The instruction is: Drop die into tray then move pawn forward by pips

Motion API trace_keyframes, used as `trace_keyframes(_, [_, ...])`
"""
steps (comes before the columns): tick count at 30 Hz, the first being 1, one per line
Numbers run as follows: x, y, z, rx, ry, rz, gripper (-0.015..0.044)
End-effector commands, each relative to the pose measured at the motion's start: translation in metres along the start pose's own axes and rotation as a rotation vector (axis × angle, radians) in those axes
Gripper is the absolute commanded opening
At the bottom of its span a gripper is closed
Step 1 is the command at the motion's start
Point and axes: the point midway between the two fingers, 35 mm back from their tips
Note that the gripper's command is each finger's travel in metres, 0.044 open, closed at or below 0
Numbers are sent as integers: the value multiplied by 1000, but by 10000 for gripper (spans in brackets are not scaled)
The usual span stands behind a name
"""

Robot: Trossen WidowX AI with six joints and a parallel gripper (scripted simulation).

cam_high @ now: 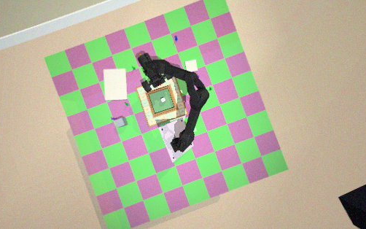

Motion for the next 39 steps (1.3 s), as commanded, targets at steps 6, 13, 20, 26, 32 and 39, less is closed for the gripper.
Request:
trace_keyframes(6, [0, 1, -4, 0, -5, -5, 0])
trace_keyframes(13, [0, 5, -47, -3, 1, -6, 0])
trace_keyframes(20, [1, 3, -92, -3, 3, -6, 0])
trace_keyframes(26, [1, -2, -126, -1, 0, -6, 0])
trace_keyframes(32, [17, -1, -120, -2, 1, -6, 0])
trace_keyframes(39, [63, 0, -101, -3, 5, -7, 0])
Point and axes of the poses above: the point midway between the two fingers, 35 mm back from their tips, its own z axis out along the fingers, its own x axis across the jaws, y = z × x, and after that the axes turned 11 degrees about -z, right-handed
